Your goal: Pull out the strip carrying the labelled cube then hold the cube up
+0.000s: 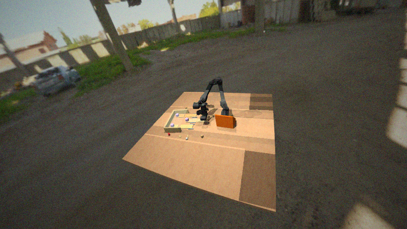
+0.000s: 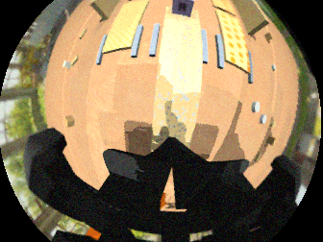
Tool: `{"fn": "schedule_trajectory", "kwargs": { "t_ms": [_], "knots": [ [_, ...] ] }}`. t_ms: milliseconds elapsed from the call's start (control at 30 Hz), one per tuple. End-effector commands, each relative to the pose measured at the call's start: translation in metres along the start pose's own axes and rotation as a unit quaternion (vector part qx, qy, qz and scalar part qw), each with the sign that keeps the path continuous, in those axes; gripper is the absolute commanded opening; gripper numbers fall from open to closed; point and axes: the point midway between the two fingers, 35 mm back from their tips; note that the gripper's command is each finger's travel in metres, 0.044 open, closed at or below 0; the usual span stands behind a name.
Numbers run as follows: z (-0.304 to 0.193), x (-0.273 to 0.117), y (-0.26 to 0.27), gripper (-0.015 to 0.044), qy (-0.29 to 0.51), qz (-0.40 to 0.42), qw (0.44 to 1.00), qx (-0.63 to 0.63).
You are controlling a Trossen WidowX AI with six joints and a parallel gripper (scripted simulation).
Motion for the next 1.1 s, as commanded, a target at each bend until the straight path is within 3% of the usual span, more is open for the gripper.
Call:
{"fn": "schedule_trajectory", "kwargs": {
  "t_ms": [0,1067],
  "knots": [
    [-0.017,0.005,-0.002,0.0,0.017,-0.003,1.0,-0.01],
    [-0.032,0.005,-0.004,0.0,0.017,-0.003,1.0,-0.01]
  ]
}}
Point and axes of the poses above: the point midway between the two fingers, 35 mm back from their tips, its own x axis out along the fingers, its own y axis across the jaws, z = x × y, and after that the axes turned 10 degrees about x, right-handed
